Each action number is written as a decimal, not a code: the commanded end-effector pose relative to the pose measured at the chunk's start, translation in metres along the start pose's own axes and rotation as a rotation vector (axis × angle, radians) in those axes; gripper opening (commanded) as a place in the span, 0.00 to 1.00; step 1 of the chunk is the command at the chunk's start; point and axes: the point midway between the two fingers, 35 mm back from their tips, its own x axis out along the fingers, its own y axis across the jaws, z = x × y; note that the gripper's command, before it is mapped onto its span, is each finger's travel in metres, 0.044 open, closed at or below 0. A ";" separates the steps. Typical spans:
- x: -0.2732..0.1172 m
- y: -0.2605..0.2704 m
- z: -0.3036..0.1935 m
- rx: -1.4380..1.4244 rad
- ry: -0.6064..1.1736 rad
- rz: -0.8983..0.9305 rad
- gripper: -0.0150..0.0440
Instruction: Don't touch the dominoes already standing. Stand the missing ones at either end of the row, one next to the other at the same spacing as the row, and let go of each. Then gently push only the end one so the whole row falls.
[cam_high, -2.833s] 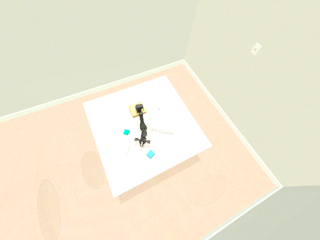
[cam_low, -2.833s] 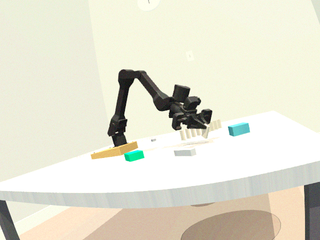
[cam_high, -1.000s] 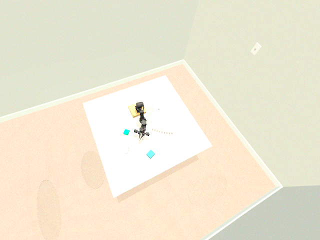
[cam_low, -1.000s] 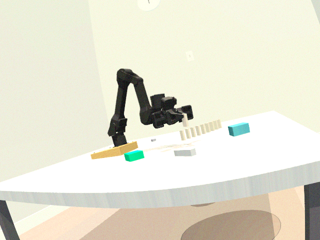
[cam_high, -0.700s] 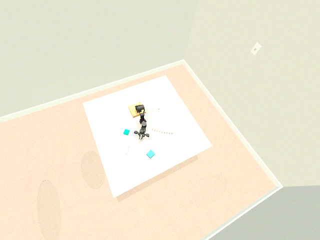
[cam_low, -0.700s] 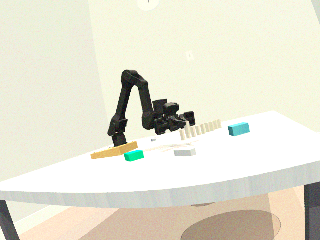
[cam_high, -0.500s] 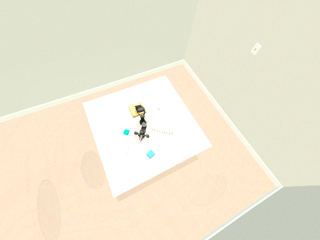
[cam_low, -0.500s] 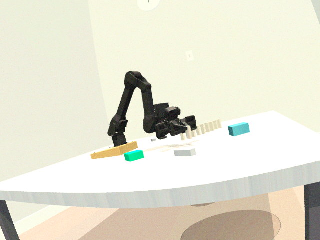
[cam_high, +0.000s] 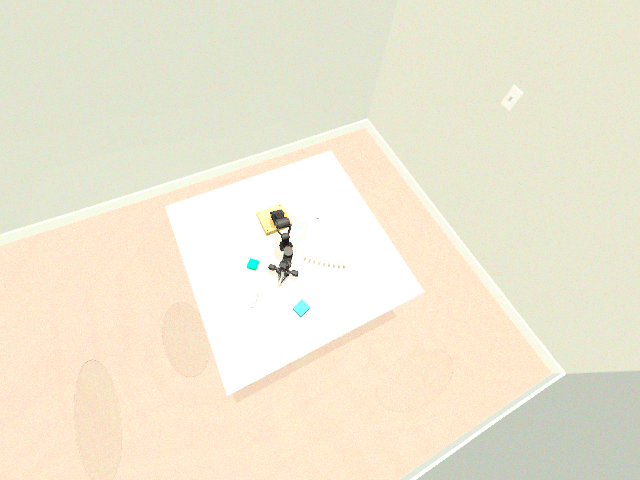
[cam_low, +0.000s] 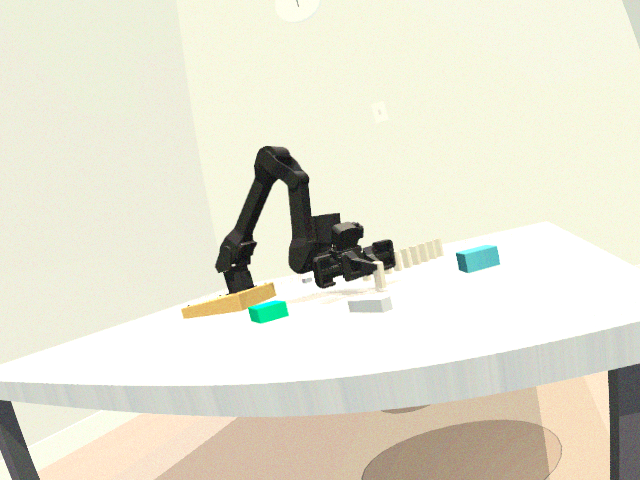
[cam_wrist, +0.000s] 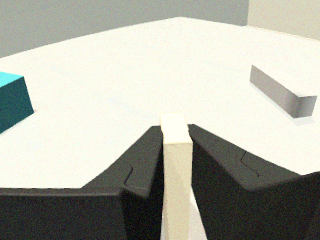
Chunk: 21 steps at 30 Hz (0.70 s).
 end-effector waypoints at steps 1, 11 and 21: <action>0.000 -0.001 -0.002 0.005 0.003 -0.003 0.35; 0.000 -0.001 -0.002 0.005 0.003 -0.003 0.79; -0.003 0.001 0.037 0.001 0.002 -0.001 1.00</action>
